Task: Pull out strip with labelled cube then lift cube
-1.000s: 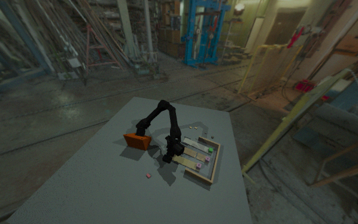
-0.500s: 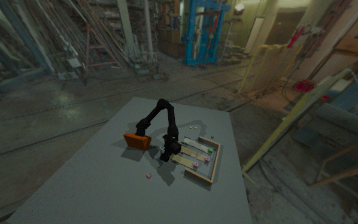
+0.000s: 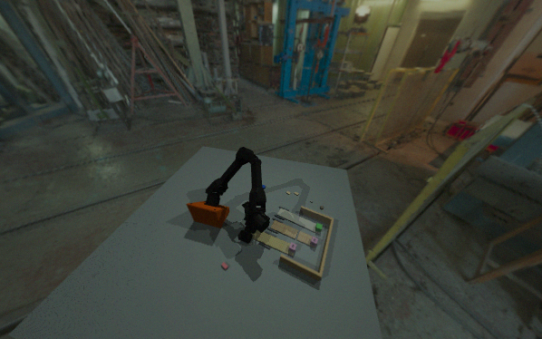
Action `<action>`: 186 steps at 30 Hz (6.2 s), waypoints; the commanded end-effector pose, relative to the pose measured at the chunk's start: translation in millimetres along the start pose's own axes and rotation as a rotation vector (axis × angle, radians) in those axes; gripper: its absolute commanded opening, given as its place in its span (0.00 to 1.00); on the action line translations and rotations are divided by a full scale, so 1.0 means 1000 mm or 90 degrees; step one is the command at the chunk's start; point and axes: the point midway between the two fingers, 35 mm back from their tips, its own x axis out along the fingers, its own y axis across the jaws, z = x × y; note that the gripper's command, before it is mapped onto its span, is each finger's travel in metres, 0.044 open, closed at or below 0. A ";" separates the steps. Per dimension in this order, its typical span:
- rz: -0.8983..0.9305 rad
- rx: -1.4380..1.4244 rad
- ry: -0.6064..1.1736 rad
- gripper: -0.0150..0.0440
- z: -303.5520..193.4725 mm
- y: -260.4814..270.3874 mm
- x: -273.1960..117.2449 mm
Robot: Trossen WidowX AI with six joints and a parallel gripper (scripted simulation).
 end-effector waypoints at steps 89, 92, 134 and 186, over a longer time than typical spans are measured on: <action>-0.001 0.004 0.018 0.25 -0.075 0.001 -0.034; 0.000 0.004 0.023 0.25 -0.075 0.002 -0.044; -0.001 0.052 0.018 1.00 0.099 0.002 -0.061; 0.001 0.051 0.017 0.68 0.146 0.007 -0.003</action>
